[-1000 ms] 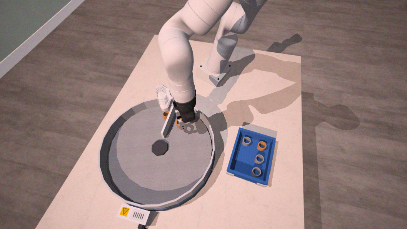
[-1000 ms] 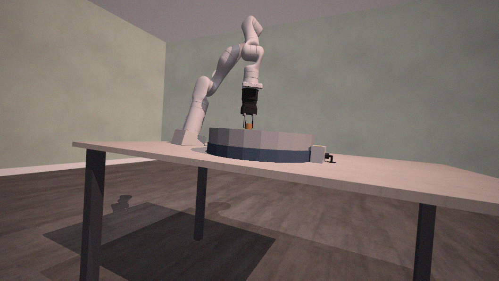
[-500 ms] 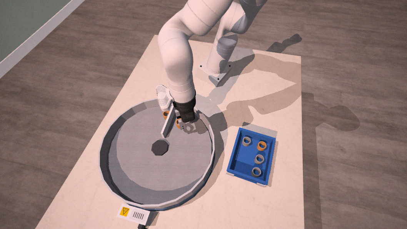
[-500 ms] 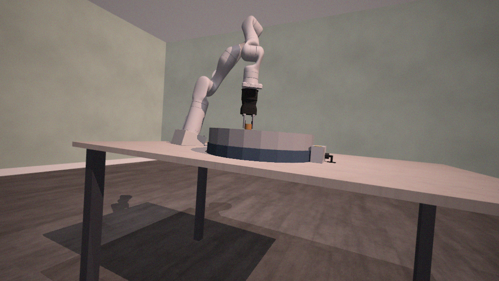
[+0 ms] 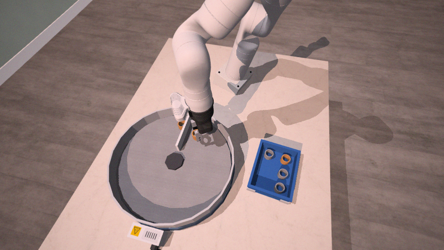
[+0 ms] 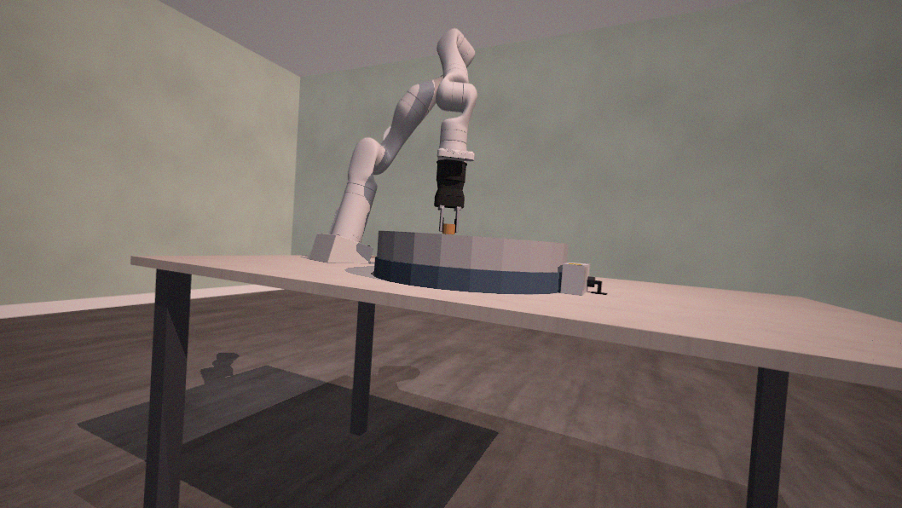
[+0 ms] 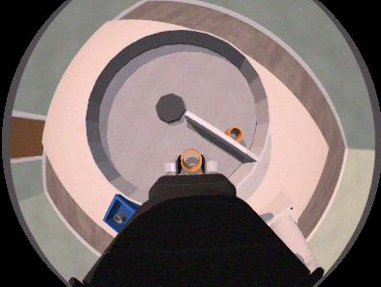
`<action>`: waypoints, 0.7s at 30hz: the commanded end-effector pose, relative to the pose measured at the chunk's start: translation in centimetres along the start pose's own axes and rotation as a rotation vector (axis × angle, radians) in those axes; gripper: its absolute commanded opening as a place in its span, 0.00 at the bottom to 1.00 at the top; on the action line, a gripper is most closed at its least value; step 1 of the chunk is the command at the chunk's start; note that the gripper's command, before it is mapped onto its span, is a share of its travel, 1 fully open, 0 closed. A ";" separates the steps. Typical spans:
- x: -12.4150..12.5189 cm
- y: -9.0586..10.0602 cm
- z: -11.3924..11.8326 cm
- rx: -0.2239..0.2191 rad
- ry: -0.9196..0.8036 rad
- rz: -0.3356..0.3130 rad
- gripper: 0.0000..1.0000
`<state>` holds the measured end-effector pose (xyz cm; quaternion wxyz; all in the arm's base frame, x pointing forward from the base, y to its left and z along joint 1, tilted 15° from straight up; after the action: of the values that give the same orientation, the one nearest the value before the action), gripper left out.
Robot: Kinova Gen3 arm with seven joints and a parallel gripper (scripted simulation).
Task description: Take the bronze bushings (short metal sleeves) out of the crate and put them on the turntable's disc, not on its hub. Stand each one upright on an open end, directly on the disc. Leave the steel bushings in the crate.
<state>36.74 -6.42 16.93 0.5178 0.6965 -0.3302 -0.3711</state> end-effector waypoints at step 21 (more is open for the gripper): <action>0.0 -1.6 0.0 0.001 0.000 0.001 0.00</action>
<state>37.02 -6.03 15.83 0.5168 0.6982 -0.3319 -0.3677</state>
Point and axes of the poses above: the point where the finger pads meet when closed, its own y axis back along the fingers, its own z axis across the jaws, x = y × z, the point moved 9 cm from there along y, back along the fingers, and after that the axes turned 8 degrees about -y, right-handed, at the moved point
